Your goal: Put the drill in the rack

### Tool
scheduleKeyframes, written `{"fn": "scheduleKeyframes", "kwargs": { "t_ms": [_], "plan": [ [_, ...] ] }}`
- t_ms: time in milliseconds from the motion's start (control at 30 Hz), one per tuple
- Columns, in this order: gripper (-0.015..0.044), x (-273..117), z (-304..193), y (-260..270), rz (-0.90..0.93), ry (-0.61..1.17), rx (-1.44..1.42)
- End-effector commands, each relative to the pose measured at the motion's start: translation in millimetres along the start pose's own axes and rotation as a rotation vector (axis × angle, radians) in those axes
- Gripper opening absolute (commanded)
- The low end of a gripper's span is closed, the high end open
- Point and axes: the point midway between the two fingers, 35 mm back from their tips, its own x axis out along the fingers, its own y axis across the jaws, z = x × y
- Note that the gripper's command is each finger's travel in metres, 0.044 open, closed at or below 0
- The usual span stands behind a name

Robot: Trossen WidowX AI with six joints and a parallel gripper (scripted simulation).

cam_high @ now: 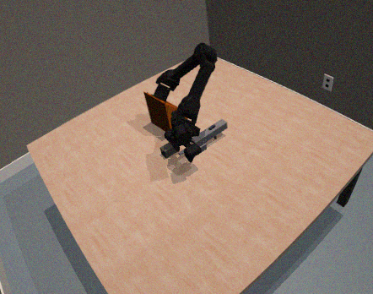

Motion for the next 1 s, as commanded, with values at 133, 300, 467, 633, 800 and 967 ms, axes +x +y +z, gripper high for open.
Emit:
{"fn": "scheduleKeyframes", "kwargs": {
  "t_ms": [133, 300, 467, 633, 800, 967],
  "plan": [
    [0.044, 2.4, 3.6, 0.8, 0.002, -0.004, 0.002],
    [0.0335, 0.7, 1.5, -0.1, -0.001, 0.0, 0.0],
    [0.0204, 0.7, 1.5, -0.1, -0.001, 0.0, 0.0],
    [0.0072, 0.7, 1.5, -0.1, -0.001, 0.0, 0.0],
    [0.0019, 0.7, 1.5, -0.1, -0.001, 0.0, 0.0],
    [0.0, -0.5, 1.4, 0.7, 0.001, -0.003, 0.002]
  ]
}}
